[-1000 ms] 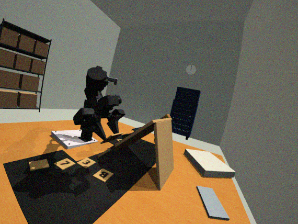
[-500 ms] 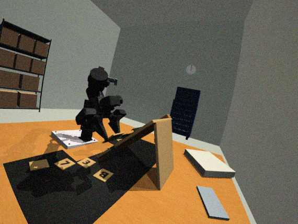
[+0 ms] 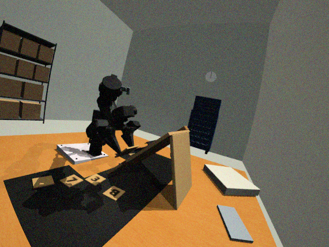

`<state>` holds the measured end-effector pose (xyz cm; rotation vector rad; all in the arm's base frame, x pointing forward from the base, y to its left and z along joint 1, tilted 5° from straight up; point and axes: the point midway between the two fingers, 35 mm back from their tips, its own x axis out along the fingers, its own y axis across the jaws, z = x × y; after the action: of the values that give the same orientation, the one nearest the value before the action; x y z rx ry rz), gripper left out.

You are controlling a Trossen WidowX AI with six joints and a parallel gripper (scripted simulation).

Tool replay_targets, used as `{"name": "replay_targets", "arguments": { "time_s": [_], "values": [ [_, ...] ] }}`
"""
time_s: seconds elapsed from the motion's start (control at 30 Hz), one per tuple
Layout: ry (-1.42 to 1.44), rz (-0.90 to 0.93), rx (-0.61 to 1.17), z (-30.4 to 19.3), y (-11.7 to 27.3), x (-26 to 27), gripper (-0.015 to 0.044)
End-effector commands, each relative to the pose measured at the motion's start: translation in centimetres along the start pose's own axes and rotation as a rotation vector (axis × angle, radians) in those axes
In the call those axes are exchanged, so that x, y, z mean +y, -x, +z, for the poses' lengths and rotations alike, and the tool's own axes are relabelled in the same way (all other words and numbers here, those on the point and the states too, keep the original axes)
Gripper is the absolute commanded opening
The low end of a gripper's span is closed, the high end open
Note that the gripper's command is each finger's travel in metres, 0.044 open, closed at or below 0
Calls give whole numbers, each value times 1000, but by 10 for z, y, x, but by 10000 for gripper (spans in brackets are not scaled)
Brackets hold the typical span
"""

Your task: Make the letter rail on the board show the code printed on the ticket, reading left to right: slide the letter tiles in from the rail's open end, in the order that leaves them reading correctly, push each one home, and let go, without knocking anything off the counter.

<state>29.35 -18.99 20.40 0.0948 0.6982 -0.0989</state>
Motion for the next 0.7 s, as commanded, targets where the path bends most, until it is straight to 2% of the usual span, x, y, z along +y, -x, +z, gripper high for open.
{"name": "replay_targets", "arguments": {
  "time_s": [0.0,0.67],
  "values": [
    [-3,-5,1,0,0,2,0],
    [-4,-4,1,0,0,12,0]
  ]
}}
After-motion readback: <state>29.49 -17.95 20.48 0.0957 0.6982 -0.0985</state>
